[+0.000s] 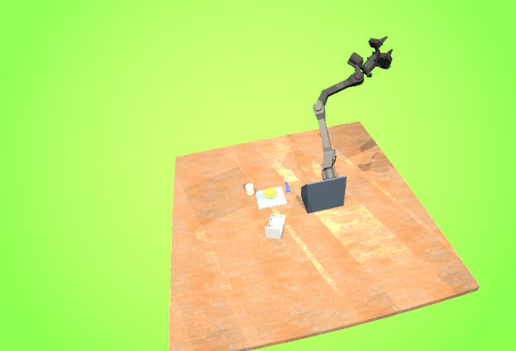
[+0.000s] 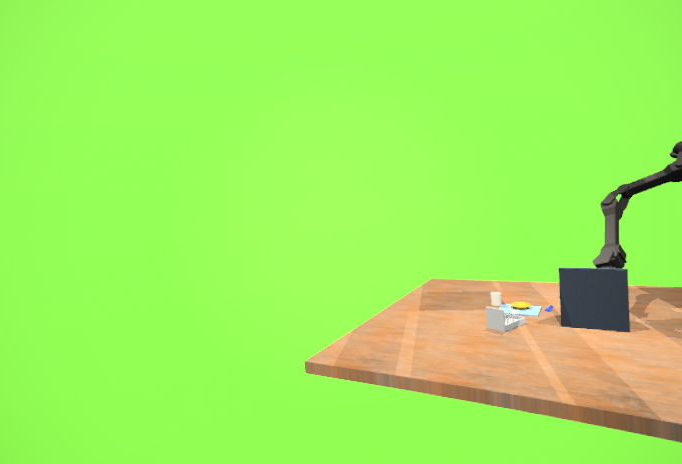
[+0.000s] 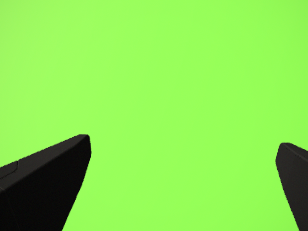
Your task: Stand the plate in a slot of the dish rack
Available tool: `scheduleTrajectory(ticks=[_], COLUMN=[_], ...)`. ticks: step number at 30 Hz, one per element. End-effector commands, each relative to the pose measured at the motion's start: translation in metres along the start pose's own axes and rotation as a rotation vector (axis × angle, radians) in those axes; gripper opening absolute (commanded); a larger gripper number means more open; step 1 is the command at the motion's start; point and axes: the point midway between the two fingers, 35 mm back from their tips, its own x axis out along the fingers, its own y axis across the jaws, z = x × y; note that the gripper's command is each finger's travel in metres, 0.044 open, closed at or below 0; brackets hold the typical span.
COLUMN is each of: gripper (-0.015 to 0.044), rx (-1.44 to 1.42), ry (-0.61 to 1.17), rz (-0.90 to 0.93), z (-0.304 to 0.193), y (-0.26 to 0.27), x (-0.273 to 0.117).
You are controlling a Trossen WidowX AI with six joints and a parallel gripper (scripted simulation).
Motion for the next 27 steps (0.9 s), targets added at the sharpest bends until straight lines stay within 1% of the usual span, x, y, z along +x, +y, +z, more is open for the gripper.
scheduleTrajectory(ticks=[1, 5, 10, 13, 20, 27], gripper=[0.0400, 0.0400, 0.0400, 0.0400, 0.0400, 0.0400], rx=[-0.002, -0.051, -0.135, -0.182, -0.320, -0.473], ry=[-0.001, -0.021, -0.093, -0.134, -0.286, -0.438], rz=[0.001, 0.030, 0.065, 0.118, 0.178, 0.176], z=[0.000, 0.010, 0.036, 0.050, 0.096, 0.141], y=[0.001, 0.021, 0.044, 0.063, 0.098, 0.129], x=[0.000, -0.006, -0.013, -0.020, -0.039, -0.066])
